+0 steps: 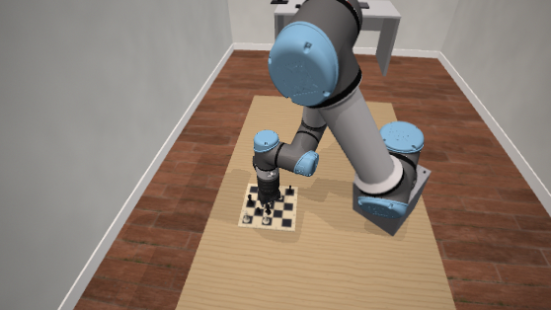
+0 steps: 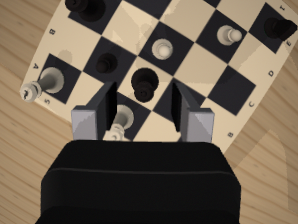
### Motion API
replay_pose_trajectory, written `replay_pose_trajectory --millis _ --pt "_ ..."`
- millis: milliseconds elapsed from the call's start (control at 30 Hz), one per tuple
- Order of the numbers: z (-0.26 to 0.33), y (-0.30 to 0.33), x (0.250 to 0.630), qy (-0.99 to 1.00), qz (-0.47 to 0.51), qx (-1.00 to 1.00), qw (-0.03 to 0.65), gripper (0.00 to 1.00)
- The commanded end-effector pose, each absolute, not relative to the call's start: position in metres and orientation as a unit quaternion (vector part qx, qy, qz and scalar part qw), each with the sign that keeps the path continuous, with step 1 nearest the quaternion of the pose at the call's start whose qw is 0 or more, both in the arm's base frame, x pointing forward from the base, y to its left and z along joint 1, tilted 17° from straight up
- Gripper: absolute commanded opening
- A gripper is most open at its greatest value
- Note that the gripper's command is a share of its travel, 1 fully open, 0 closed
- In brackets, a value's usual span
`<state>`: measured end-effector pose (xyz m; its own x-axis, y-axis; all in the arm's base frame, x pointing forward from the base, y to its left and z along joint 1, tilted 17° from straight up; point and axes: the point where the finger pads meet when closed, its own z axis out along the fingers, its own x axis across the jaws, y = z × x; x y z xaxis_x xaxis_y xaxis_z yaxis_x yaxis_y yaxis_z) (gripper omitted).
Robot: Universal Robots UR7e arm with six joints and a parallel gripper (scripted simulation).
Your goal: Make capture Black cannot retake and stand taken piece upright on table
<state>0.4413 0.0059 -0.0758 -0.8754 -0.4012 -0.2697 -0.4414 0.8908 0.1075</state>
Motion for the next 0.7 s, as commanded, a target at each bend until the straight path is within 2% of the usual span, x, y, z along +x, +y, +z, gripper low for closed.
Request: replay_pose_trajectory --millis 0,667 --pt "-0.075 0.006 0.442 0.965 0.083 -0.218 0.121 0.79" --pt "-0.103 0.012 0.447 0.965 0.083 -0.218 0.121 0.79"
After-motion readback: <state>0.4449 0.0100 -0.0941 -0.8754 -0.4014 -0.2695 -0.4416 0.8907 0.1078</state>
